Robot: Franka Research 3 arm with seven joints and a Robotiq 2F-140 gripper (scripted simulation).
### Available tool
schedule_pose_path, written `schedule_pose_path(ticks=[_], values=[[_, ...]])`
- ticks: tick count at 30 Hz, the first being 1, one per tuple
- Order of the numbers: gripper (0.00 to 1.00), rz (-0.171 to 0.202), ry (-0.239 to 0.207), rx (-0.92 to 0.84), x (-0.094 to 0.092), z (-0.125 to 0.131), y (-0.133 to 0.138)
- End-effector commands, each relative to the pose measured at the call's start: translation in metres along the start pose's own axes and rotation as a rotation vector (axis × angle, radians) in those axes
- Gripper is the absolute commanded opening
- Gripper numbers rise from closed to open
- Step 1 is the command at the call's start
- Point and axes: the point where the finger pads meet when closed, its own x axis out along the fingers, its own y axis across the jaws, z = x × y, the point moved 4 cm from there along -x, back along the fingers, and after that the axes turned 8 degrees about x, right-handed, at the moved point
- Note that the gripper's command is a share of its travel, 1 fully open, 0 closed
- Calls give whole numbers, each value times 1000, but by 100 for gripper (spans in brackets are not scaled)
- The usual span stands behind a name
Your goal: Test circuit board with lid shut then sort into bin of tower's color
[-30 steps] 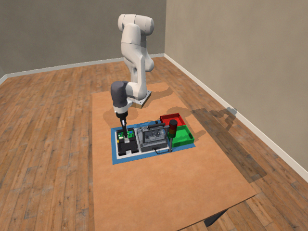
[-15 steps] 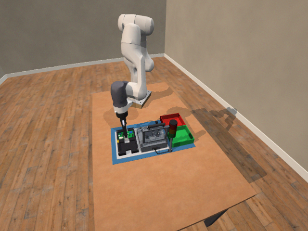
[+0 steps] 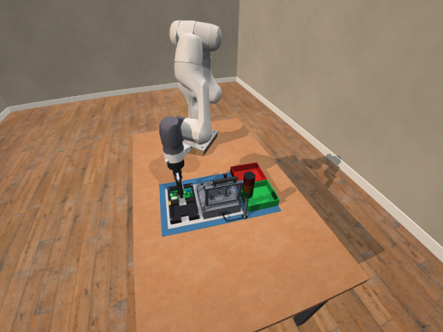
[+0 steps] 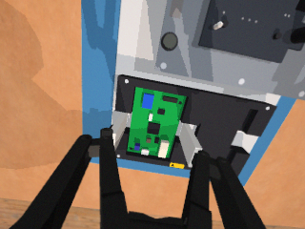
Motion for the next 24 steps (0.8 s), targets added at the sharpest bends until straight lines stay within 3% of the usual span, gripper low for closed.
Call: schedule_pose_path(ticks=[1,23,24], values=[[58,1,-2,-3,0,0,1],[58,1,-2,-3,0,0,1],[54,1,-2,-3,0,0,1]])
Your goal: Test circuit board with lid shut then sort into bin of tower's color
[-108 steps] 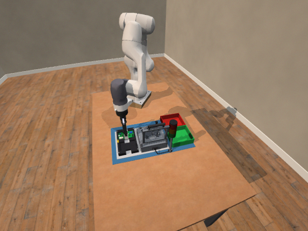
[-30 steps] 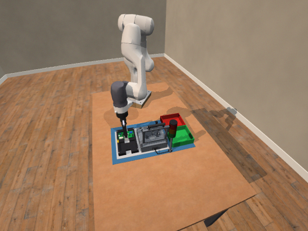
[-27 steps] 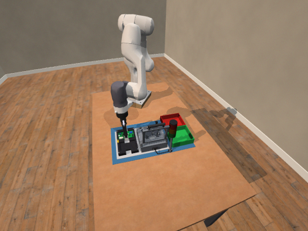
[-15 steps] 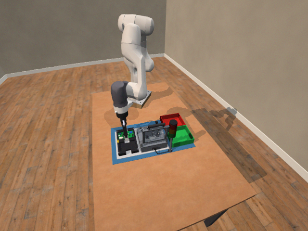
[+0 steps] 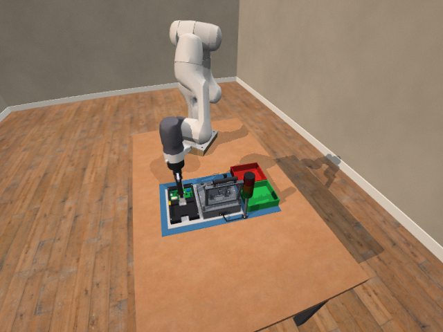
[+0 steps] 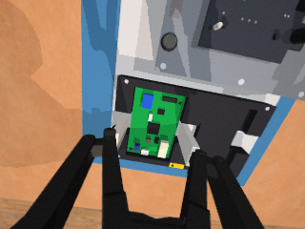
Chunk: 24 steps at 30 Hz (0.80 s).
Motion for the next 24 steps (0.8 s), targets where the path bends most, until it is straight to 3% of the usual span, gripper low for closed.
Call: schedule_pose_path(ticks=[1,24], values=[[54,1,-2,-2,0,0,1],[51,1,-2,-2,0,0,1]])
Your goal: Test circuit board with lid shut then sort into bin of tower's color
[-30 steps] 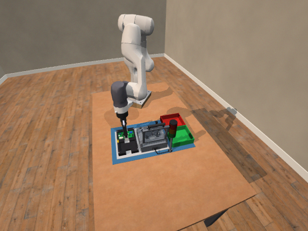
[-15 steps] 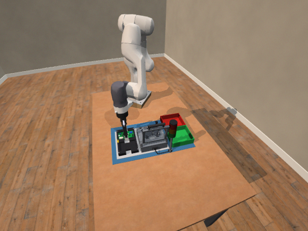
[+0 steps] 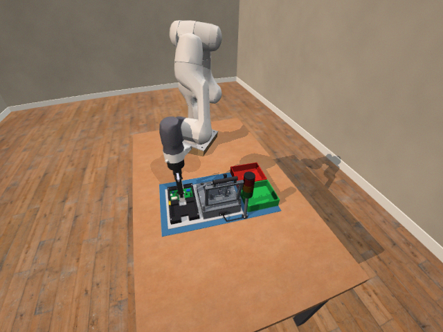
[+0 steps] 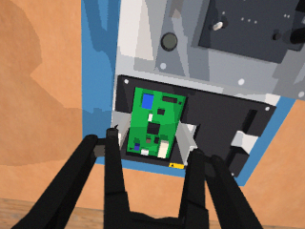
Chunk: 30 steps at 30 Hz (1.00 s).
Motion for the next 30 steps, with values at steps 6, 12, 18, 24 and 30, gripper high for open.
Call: schedule_pose_path(ticks=[6,12,18,24,30], values=[[49,1,-2,-2,0,0,1],[49,1,-2,-2,0,0,1],[47,1,-2,-2,0,0,1],[47,1,-2,-2,0,0,1],[46,1,-2,-2,0,0,1]])
